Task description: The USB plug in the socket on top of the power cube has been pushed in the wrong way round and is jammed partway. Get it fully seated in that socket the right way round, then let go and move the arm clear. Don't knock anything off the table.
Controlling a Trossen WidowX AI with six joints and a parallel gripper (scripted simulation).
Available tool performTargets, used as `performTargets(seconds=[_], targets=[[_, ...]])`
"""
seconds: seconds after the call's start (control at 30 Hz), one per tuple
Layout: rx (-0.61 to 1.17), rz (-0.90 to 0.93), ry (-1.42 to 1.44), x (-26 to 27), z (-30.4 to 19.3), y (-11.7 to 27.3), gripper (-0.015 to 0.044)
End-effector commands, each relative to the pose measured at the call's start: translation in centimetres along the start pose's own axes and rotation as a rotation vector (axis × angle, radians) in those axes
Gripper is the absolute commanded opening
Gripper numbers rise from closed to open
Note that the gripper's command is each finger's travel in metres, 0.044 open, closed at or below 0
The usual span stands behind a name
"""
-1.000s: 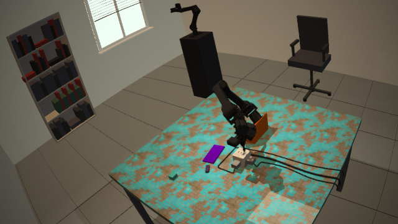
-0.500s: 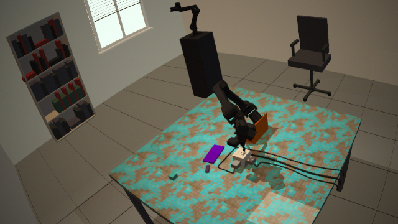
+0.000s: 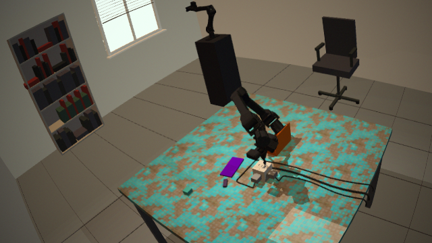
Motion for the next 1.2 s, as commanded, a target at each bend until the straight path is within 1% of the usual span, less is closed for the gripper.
performTargets(seconds=[0.0,1.17], targets=[[0.003,-0.003,0.007,0.01,-0.03,-0.10,0.0000],[0.011,-0.004,0.037,0.02,-0.19,-0.52,0.0000]])
Point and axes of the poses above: the point midway between the two fingers, 35 mm back from their tips, its own y axis back along the fingers, its own x axis across the jaws, z = x × y, the point moved 7 cm from there along y, back along the fingers, and after that the axes turned 4 degrees about -y, right-handed, at the moved point
